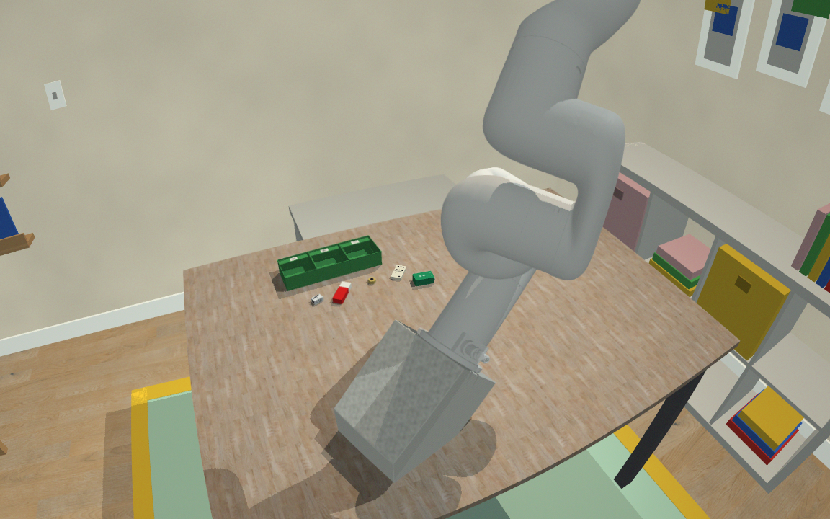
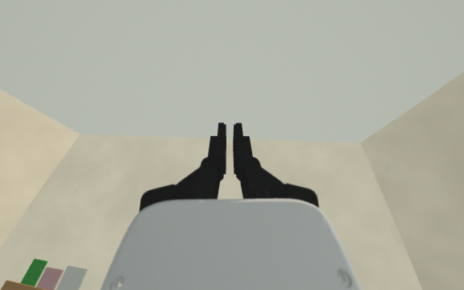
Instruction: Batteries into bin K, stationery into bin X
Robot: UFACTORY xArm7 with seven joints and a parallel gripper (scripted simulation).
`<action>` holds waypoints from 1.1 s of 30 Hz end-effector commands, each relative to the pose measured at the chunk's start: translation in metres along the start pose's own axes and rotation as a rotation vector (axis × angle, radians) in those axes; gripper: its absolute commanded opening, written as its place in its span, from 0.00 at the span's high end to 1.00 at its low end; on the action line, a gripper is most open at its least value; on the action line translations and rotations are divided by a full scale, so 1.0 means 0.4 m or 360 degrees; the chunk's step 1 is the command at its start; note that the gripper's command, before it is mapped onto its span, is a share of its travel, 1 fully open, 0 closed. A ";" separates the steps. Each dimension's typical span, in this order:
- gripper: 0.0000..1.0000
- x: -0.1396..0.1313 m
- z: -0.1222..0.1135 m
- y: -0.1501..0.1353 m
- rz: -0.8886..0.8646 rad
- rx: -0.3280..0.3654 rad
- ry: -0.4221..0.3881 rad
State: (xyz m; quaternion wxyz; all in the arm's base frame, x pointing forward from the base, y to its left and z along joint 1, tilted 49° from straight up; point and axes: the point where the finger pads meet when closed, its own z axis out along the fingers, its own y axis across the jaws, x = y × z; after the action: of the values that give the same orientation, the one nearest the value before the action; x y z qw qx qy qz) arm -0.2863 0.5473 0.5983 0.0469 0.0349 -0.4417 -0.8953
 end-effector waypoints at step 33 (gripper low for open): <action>0.93 -0.155 -0.596 -0.055 -0.0004 0.0183 0.0029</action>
State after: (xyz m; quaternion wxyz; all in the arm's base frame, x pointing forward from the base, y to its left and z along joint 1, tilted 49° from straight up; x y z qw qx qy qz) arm -0.2127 0.4101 0.4617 0.0442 0.0447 -0.5579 -0.8275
